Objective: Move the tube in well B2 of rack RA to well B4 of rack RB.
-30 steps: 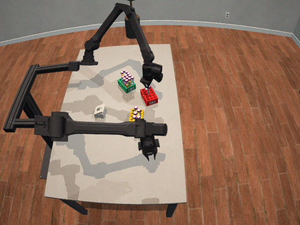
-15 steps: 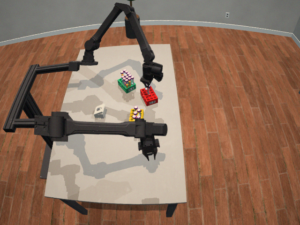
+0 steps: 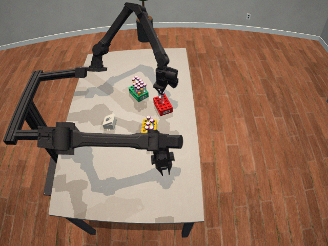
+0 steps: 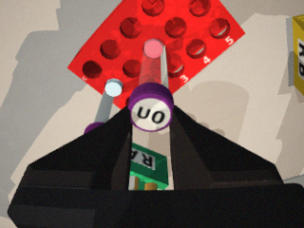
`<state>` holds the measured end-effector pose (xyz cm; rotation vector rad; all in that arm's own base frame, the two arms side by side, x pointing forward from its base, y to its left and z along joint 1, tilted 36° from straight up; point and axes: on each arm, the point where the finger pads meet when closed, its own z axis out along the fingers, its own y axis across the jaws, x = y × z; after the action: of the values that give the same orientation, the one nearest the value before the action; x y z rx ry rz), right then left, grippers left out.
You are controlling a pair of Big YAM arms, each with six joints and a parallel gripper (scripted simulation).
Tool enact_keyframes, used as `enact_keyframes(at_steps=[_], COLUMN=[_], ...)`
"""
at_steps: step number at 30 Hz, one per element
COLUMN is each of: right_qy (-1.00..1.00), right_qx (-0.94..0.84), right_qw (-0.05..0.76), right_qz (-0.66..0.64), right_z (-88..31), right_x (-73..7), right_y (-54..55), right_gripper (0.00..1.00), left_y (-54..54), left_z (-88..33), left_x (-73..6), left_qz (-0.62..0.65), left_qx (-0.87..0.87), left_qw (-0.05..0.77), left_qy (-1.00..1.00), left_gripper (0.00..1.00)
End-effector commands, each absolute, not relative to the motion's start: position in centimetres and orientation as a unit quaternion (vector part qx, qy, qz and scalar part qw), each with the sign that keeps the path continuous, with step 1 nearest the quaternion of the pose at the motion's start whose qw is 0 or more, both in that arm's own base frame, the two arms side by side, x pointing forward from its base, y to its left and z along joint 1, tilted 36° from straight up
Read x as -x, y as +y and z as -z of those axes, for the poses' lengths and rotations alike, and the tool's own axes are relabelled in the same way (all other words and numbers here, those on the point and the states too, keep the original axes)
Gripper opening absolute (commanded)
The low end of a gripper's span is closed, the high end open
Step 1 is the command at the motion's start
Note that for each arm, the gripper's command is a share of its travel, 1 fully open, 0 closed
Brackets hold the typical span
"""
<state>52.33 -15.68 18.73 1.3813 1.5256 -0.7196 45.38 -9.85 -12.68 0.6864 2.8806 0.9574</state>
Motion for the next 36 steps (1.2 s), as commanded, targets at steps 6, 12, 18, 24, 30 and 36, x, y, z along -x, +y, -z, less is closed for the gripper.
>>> enact_keyframes(at_steps=[6, 12, 18, 24, 30, 36], right_qy=[0.615, 0.615, 0.615, 0.615, 0.615, 0.615], right_qx=[-0.565, -0.565, -0.565, -0.565, -0.565, -0.565], right_qw=[0.472, 0.472, 0.472, 0.472, 0.472, 0.472], right_qz=[0.284, 0.284, 0.284, 0.284, 0.284, 0.284], right_z=[-19.9, -19.9, -19.9, -19.9, -19.9, -19.9], right_x=[-53.0, -53.0, -53.0, -53.0, -53.0, -53.0], right_y=[-15.5, -15.5, -15.5, -15.5, -15.5, -15.5], right_gripper=[0.30, 0.30, 0.30, 0.30, 0.30, 0.30], left_y=[-12.3, -11.5, -12.4, -13.2, -13.1, -13.7], left_z=[10.0, 10.3, 9.7, 8.6, 8.9, 8.0], left_x=[-46.9, -46.0, -45.6, -46.7, -45.7, -46.0], left_qz=[-0.302, -0.304, -0.304, -0.301, -0.303, -0.302], left_qx=[-0.215, -0.212, -0.218, -0.214, -0.218, -0.216], left_qw=[0.042, 0.029, 0.032, 0.042, 0.032, 0.039], left_qy=[0.928, 0.928, 0.927, 0.928, 0.927, 0.928], left_gripper=[0.00, 0.00, 0.00, 0.00, 0.00, 0.00])
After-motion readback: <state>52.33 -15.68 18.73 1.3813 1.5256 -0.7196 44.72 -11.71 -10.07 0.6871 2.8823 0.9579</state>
